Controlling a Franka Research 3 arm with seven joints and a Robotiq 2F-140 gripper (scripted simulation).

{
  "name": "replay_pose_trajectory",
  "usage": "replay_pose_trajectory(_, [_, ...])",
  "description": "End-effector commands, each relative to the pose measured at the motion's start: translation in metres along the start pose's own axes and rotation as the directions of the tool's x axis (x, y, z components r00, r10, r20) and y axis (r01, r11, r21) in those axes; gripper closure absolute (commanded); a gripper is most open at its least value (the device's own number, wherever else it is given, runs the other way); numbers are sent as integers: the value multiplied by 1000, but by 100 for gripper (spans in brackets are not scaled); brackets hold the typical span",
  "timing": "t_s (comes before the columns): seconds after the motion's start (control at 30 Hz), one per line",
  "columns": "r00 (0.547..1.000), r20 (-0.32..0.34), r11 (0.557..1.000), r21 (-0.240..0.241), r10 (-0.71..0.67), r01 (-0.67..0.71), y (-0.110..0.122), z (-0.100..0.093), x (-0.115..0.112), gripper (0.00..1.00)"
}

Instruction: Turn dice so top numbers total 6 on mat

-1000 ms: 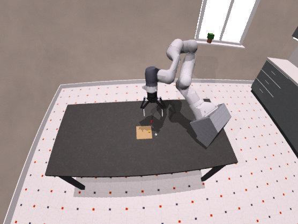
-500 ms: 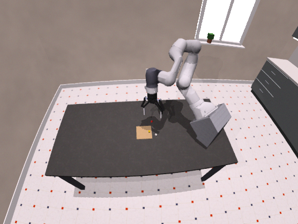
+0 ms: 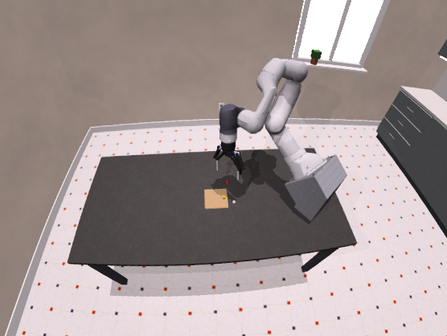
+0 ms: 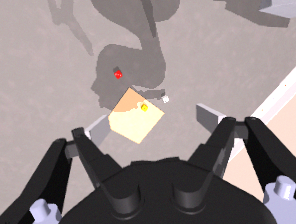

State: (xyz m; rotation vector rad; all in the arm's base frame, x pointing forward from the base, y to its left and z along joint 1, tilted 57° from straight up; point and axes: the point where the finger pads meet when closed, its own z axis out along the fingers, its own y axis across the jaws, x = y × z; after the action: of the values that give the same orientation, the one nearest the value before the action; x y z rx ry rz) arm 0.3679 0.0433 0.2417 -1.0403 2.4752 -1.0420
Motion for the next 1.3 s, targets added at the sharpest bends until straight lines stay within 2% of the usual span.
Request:
replay_pose_trajectory(0.0, [985,4,985,17,172,-172,-3,3,-1,0])
replay_pose_trajectory(0.27, [945,-1,944,49,328,-328,-11,12,6,0])
replay_pose_trajectory(0.33, [945,-1,944,49,328,-328,-11,12,6,0])
replay_pose_trajectory(0.4, [919,0,917,64,395,-395,-15,17,10,0])
replay_pose_trajectory(0.77, [814,11,808,113,581,-578,-28,30,22,0])
replay_pose_trajectory(0.83, [783,17,776,125,622,-618,-31,33,25,0])
replay_pose_trajectory(0.9, [783,17,776,125,622,-618,-31,33,25,0])
replay_pose_trajectory(0.93, [750,23,741,137,661,-658,-34,36,29,0])
replay_pose_trajectory(1.1, [687,38,675,157,725,-721,-40,42,36,0])
replay_pose_trajectory(1.2, [633,51,618,174,772,-767,-45,47,41,0])
replay_pose_trajectory(1.23, [629,53,613,175,775,-770,-45,47,42,0])
replay_pose_trajectory(1.27, [603,60,585,182,795,-790,-48,49,45,0])
